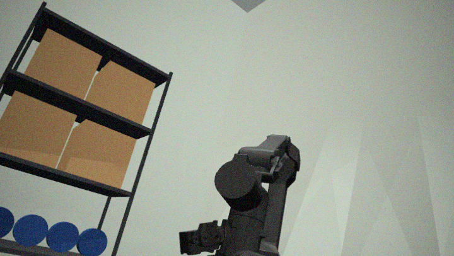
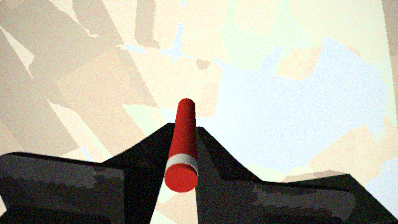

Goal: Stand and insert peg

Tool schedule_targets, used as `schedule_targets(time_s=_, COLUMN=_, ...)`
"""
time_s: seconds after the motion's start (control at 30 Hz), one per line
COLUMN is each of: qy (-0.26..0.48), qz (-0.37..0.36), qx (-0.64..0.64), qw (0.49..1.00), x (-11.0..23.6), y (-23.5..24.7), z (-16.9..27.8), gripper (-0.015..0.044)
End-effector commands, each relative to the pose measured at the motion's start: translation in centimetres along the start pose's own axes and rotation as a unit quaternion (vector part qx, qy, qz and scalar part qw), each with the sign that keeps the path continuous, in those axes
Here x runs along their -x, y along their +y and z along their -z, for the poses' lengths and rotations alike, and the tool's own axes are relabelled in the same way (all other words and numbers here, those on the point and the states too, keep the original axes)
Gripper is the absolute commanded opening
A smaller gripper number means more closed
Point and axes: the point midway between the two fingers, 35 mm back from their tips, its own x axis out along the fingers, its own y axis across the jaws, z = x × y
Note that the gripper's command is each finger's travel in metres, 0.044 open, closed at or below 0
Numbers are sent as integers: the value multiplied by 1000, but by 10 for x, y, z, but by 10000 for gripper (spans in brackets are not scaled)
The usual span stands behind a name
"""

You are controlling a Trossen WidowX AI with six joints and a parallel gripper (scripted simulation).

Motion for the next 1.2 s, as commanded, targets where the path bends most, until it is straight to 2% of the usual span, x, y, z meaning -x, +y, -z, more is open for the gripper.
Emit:
schedule_targets(time_s=0.0, qy=-12, qz=-14, qx=-24, qw=1000, x=-1, y=0, z=-6, gripper=0)
schedule_targets(time_s=1.17, qy=-106, qz=-128, qx=-211, qw=963, x=-4, y=-6, z=-59, gripper=0)
